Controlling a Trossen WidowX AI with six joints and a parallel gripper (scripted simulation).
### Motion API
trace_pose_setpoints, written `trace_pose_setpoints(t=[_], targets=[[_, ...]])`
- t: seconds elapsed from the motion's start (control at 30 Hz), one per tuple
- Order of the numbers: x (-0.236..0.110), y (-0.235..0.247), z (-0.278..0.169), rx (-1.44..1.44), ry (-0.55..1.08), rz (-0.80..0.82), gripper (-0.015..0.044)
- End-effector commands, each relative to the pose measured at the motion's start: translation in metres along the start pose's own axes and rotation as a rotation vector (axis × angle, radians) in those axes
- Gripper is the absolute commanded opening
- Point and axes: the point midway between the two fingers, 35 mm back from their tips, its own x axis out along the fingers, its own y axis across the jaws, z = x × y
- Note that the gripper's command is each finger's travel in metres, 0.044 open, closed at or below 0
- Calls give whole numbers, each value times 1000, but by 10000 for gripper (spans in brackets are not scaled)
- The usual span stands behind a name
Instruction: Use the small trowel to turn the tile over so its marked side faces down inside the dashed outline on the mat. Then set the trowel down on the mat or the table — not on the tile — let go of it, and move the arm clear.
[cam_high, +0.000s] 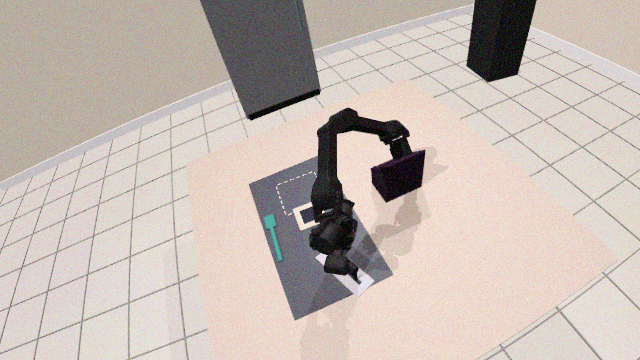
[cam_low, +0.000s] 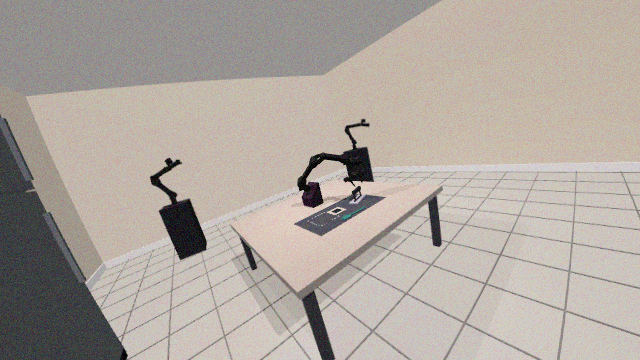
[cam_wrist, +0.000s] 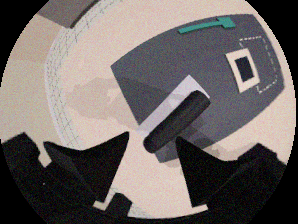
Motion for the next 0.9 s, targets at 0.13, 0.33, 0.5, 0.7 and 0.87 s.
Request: trace_pose_setpoints(t=[0.13,0.33,0.5,0.7,0.87], targets=[[5,2,-1,-217,-36,58,300],[9,4,-2,-384,-73,99,300],[11,4,-2,-523,-111,128,300],[12,4,-2,-641,-148,148,300],[13,3,-2,-714,-173,158,300]])
